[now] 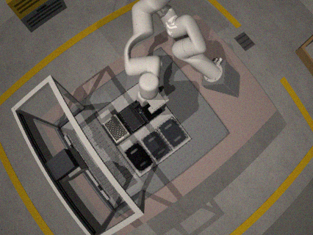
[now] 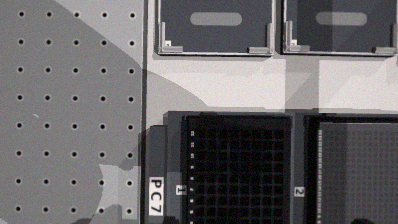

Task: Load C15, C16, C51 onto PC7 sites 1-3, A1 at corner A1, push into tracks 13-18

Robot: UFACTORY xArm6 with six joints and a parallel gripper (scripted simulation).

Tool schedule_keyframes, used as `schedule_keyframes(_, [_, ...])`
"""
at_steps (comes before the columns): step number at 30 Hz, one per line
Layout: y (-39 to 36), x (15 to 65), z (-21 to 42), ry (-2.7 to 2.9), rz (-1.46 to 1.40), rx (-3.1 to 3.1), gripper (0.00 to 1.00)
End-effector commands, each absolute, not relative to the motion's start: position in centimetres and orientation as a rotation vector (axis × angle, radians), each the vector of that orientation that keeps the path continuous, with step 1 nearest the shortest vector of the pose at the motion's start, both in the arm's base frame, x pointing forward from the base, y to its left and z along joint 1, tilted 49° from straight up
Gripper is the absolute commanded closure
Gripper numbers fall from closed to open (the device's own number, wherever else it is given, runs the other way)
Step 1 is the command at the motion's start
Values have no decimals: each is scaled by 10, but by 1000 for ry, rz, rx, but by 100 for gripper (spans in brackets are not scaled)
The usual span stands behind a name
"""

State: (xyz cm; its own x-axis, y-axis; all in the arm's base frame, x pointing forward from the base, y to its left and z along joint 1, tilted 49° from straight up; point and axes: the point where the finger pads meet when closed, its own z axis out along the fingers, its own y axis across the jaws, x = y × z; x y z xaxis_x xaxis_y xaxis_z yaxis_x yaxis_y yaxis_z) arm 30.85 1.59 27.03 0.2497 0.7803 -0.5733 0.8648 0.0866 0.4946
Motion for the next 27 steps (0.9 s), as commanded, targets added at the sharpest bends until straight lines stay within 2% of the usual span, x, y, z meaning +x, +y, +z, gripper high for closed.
schedule_keyframes(1, [20,306,275,1534,-126,1694,0])
schedule_keyframes(24, [27,301,282,1534,-126,1694,0])
schedule_keyframes(27, [36,313,281,1532,-125,1696,0])
